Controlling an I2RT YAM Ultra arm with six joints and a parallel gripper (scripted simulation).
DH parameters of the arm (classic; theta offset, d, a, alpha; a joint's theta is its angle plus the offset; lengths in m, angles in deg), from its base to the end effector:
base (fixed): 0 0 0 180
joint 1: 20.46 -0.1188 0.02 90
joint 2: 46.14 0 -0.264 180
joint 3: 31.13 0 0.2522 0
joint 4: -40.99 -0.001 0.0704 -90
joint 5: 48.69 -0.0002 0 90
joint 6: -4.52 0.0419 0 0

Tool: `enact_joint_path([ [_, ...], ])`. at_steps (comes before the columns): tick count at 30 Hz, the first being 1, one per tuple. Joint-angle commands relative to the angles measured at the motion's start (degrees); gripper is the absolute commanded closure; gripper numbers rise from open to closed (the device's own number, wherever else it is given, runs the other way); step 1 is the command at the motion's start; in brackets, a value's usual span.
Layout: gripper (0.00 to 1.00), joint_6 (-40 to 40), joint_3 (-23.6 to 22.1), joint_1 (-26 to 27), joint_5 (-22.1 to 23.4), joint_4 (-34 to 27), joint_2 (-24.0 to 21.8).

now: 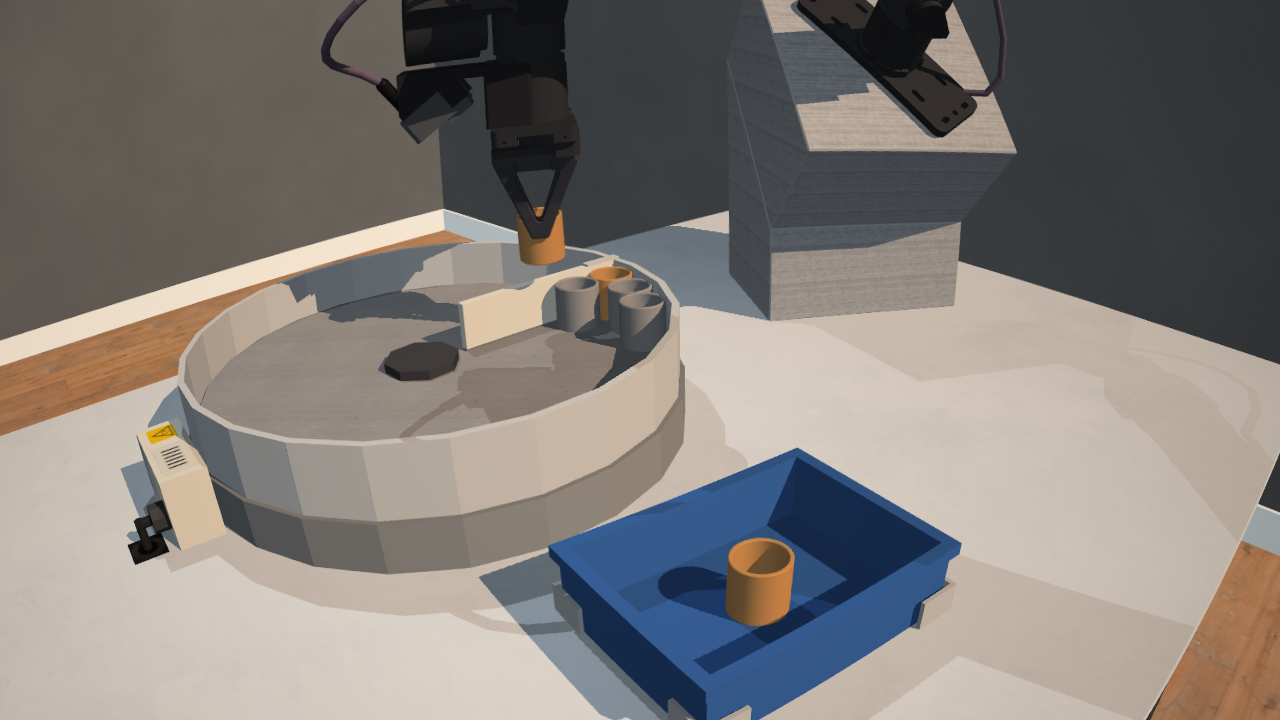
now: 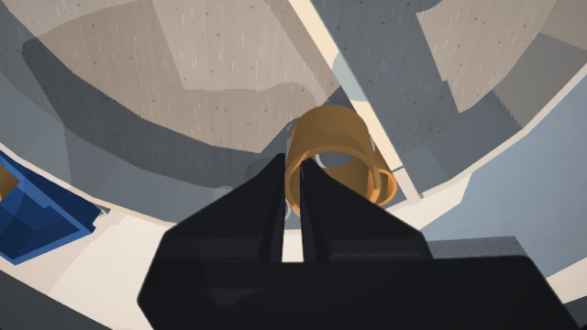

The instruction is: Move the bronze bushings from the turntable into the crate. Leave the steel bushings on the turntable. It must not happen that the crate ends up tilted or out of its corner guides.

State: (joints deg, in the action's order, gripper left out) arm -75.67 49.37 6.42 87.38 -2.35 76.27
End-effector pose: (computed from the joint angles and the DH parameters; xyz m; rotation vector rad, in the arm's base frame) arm 0.3327 -0.1337 0.0741 0.8120 2.6015 1.1290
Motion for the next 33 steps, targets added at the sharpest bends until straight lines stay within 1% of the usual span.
enact_joint_path([
  [1,1.00,-0.38,1.76,1.65,-0.36,-1.03,-1.67],
  [6,1.00,0.82,1.46,1.31,-0.44,-0.89,-2.17],
  [8,1.00,1.34,-1.19,0.12,-0.58,-0.79,-2.66],
  [12,1.00,3.35,-2.37,-1.77,-0.63,0.94,-4.92],
  [16,1.00,6.90,-4.03,-4.42,-0.99,1.36,-8.63],
  [18,1.00,6.90,-4.03,-4.42,-0.99,1.36,-8.63],
  [23,1.00,13.74,-5.95,-9.60,-1.87,1.62,-15.07],
  [27,1.00,21.14,-6.30,-15.49,-3.18,1.05,-21.11],
  [29,1.00,25.45,-3.93,-18.80,-4.08,-0.33,-24.31],
  [33,1.00,33.58,-1.66,-25.49,-6.86,-1.52,-28.96],
])
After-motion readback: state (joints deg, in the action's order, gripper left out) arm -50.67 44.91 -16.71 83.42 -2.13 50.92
